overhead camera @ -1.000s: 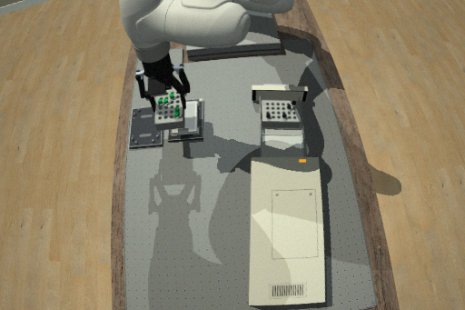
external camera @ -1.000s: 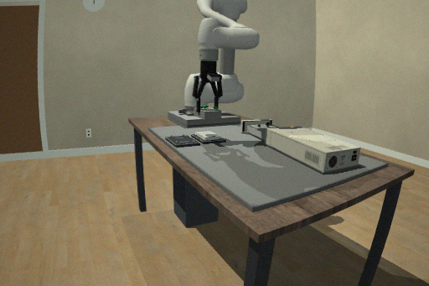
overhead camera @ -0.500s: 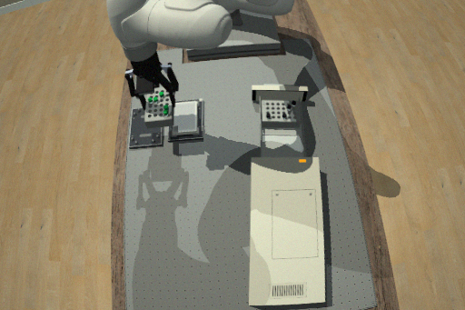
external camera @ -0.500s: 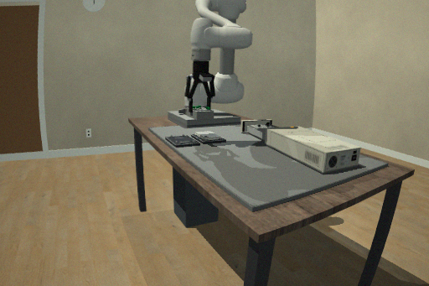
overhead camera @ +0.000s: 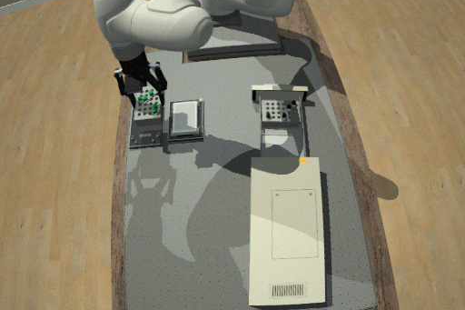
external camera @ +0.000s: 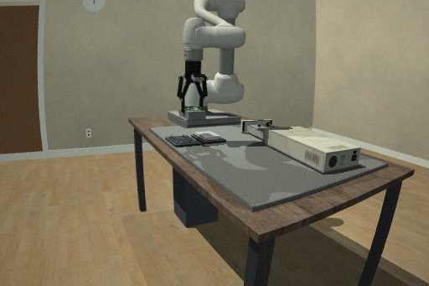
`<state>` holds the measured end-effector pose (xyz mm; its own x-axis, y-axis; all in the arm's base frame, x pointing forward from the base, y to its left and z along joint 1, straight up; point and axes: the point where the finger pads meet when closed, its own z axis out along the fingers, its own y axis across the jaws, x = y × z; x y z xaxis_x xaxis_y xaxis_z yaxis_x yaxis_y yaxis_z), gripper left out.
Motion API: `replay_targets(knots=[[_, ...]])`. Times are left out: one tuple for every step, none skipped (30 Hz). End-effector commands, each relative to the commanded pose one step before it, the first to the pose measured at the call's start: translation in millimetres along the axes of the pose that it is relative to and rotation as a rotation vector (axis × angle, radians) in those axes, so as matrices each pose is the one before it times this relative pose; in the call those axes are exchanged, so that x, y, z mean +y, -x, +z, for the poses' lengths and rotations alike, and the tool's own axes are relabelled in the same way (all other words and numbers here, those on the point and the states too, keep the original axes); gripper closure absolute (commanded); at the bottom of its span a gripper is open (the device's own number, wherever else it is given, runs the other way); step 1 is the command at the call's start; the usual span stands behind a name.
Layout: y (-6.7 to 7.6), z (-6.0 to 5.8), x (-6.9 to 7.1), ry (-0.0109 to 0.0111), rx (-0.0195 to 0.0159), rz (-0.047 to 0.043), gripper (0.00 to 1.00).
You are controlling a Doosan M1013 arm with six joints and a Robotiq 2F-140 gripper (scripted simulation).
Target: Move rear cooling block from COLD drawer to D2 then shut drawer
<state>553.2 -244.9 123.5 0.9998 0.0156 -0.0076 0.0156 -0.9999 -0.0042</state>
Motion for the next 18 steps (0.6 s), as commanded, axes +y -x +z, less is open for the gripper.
replay_targets(knots=[[-0.84,-4.36,11.86,0.00534,0.00471,-0.00722,0.9],[0.84,0.15,2.54,-0.00016,-0.00037,-0.00002,0.9],[0.84,0.23,2.54,-0.00022,-0.00046,-0.00001,0.9],[0.82,0.2,2.54,-0.00018,-0.00037,-0.00001,0.9],[0.8,0.13,2.55,-0.00011,-0.00022,-0.00001,0.9],[0.79,0.06,2.56,-0.00005,-0.00011,-0.00001,0.9],[0.79,0.02,2.56,-0.00002,-0.00005,0.0,0.9],[0.79,0.01,2.56,-0.00001,-0.00003,0.0,0.9],[0.79,0.01,2.55,-0.00001,-0.00003,0.0,0.9],[0.79,0.02,2.55,-0.00002,-0.00004,0.0,0.9],[0.79,0.03,2.55,-0.00003,-0.00005,0.0,0.9],[0.79,0.03,2.55,-0.00003,-0.00006,0.0,0.9],[0.79,0.03,2.55,-0.00004,-0.00006,0.0,0.9],[0.79,0.03,2.55,-0.00003,-0.00006,0.0,0.9],[0.79,0.03,2.55,-0.00003,-0.00006,0.0,0.9],[0.0,0.0,0.0,0.0,0.0,0.0,0.9],[0.0,0.0,0.0,0.0,0.0,0.0,0.9],[0.19,-1.09,1.38,0.00153,0.00205,-0.00001,0.9]])
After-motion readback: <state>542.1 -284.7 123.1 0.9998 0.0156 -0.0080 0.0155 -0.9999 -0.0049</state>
